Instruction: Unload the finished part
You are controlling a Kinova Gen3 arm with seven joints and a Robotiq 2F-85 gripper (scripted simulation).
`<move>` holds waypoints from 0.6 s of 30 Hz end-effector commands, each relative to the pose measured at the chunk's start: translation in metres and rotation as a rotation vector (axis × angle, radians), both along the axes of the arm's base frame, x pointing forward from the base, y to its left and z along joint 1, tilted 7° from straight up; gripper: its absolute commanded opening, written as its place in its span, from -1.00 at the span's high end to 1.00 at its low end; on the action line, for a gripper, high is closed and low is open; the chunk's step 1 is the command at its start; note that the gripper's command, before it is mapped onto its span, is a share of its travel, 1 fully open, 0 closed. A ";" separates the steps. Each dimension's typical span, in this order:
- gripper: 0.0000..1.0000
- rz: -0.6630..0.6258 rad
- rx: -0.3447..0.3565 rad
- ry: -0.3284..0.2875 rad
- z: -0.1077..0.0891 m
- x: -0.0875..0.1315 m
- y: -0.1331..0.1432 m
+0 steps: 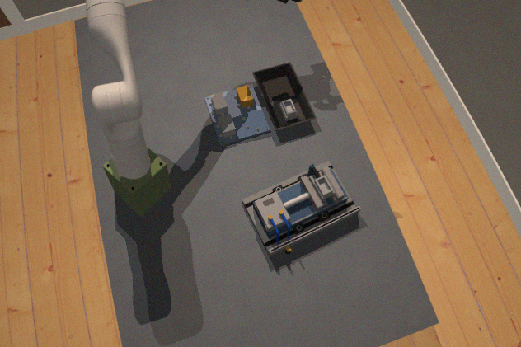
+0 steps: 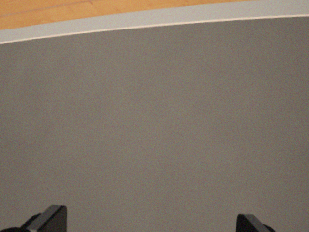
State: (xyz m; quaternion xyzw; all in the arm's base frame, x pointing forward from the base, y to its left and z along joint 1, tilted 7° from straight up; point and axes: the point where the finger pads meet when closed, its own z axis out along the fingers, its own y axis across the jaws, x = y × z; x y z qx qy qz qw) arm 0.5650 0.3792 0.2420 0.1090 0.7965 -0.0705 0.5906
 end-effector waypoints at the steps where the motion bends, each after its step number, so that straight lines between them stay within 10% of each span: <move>1: -1.00 0.000 0.001 -0.001 0.001 0.000 0.000; 18: -1.00 -0.048 0.060 0.049 -0.007 -0.003 -0.031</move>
